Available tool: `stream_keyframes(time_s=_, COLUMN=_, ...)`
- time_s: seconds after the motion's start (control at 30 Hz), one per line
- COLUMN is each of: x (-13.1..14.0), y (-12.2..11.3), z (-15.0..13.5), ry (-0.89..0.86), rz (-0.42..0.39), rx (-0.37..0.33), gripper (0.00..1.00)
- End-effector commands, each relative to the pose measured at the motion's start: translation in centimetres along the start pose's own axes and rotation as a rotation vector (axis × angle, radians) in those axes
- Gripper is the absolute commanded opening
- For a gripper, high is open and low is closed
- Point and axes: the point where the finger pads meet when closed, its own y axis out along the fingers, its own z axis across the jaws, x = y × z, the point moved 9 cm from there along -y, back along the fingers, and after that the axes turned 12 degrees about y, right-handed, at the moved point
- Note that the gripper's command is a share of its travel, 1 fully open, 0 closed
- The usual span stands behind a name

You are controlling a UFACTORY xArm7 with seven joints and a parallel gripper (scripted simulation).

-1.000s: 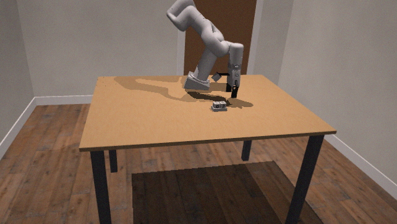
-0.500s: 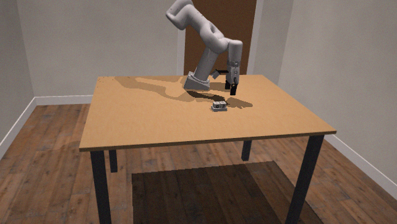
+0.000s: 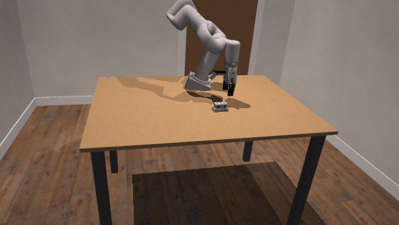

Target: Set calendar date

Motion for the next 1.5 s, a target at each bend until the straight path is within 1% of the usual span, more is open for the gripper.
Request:
stream_keyframes(time_s=0.0, x=-0.4, y=-0.1, z=-0.2, ry=-0.001, rz=-0.001, rx=-0.002, gripper=1.00)
stream_keyframes(time_s=0.23, x=-0.4, y=0.3, z=-0.2, ry=-0.001, rz=-0.001, rx=-0.002, gripper=1.00)
stream_keyframes(time_s=0.5, x=-0.4, y=2.5, z=-0.2, ry=-0.001, rz=-0.001, rx=-0.002, gripper=1.00)
stream_keyframes(time_s=0.6, x=-0.4, y=3.0, z=-0.2, ry=-0.001, rz=-0.001, rx=-0.002, gripper=1.00)
stream_keyframes(time_s=1.47, x=-0.4, y=3.1, z=-0.2, ry=-0.001, rz=-0.001, rx=-0.002, gripper=1.00)
